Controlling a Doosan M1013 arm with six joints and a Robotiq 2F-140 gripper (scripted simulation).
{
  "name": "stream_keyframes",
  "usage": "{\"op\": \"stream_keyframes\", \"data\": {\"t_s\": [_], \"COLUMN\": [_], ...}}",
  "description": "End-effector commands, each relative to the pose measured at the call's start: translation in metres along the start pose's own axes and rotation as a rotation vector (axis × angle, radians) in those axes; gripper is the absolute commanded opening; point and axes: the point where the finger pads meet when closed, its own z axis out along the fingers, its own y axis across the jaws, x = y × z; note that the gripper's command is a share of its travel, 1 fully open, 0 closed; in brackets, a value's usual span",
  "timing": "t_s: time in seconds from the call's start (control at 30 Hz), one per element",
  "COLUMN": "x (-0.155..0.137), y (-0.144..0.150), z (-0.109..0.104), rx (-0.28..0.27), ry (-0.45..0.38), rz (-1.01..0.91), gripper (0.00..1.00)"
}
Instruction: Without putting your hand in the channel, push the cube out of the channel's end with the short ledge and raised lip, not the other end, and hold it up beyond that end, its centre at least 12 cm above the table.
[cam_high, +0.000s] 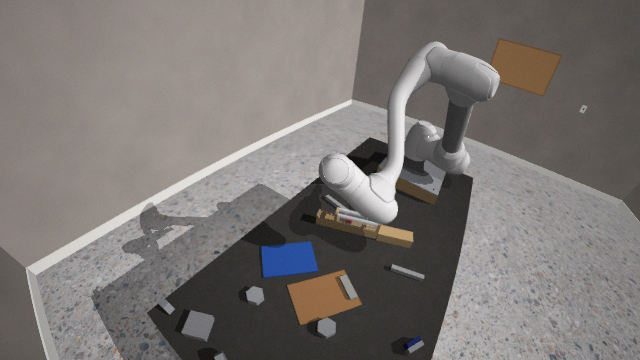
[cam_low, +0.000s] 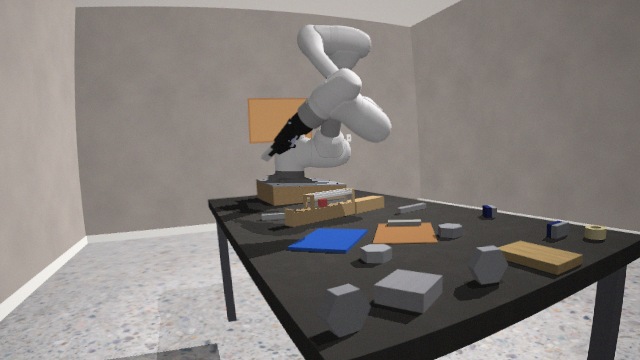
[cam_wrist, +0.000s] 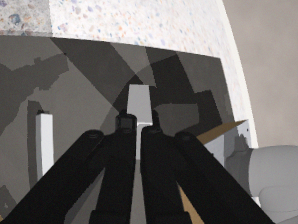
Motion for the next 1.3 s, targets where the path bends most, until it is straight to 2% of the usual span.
{"op": "stream_keyframes", "data": {"t_s": [0.0,0.03,0.07,0.1,0.13,0.17,0.2,0.23,0.27,0.3,0.33,0.37,0.4,0.47,0.53,0.6,0.67,1.27], "x": [-0.023,-0.023,-0.038,-0.038,-0.052,-0.052,-0.064,-0.064,-0.072,-0.072,-0.078,-0.078,-0.081,-0.081,-0.082,-0.081,-0.08,-0.08], "y": [-0.011,-0.011,-0.017,-0.017,-0.021,-0.021,-0.026,-0.026,-0.029,-0.029,-0.031,-0.031,-0.033,-0.033,-0.035,-0.035,-0.035,-0.035], "z": [0.04,0.04,0.05,0.05,0.056,0.056,0.058,0.058,0.058,0.058,0.056,0.056,0.054,0.054,0.05,0.048,0.047,0.047], "rx": [0.185,0.185,0.279,0.279,0.371,0.371,0.459,0.459,0.54,0.54,0.612,0.612,0.674,0.674,0.764,0.811,0.826,0.827], "ry": [-0.173,-0.173,-0.257,-0.257,-0.335,-0.335,-0.405,-0.405,-0.465,-0.465,-0.515,-0.515,-0.555,-0.555,-0.609,-0.635,-0.643,-0.643], "rz": [-0.052,-0.052,-0.051,-0.051,-0.039,-0.039,-0.018,-0.018,0.011,0.011,0.044,0.044,0.078,0.078,0.137,0.174,0.186,0.186], "gripper": [0.0,0.0,0.0,0.0,0.0,0.0,0.0,0.0,0.0,0.0,0.0,0.0,0.0,0.0,0.0,0.0,0.0,0.0]}}
